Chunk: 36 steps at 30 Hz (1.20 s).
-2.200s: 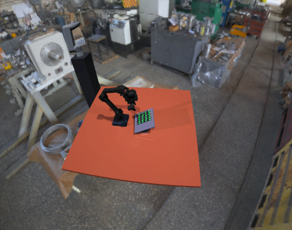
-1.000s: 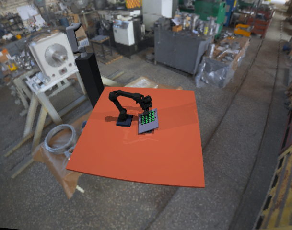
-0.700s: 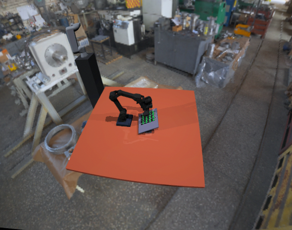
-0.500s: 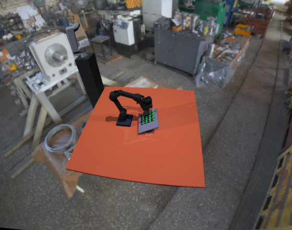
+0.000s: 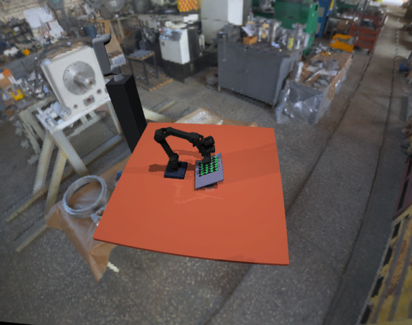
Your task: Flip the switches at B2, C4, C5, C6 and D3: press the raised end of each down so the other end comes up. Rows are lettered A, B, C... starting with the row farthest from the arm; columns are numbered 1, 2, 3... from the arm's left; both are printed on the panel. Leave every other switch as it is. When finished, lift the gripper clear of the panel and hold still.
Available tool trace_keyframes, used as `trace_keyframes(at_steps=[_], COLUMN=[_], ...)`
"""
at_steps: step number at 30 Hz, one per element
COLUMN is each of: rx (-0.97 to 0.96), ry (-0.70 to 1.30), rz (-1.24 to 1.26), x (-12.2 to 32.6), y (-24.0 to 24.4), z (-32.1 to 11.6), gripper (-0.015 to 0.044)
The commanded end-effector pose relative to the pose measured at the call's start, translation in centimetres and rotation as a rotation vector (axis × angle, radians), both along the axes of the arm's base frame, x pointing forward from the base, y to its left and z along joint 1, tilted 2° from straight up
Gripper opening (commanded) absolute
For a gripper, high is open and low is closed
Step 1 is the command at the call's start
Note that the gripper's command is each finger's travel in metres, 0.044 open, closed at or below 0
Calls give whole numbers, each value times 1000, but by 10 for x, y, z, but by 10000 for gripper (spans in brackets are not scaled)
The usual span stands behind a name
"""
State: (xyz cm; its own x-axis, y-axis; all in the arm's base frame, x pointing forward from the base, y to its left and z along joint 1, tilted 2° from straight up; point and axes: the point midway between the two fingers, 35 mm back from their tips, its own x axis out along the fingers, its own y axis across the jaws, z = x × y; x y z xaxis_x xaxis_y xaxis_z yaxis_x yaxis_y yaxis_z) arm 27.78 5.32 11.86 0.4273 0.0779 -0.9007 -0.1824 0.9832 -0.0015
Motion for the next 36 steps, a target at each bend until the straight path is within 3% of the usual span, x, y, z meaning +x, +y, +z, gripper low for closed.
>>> trace_keyframes(at_steps=[1,36], rx=[-1,1], ry=[-3,-5], rz=[-5,-1], x=[1,-2], y=[0,0], z=[0,6], gripper=[0,0])
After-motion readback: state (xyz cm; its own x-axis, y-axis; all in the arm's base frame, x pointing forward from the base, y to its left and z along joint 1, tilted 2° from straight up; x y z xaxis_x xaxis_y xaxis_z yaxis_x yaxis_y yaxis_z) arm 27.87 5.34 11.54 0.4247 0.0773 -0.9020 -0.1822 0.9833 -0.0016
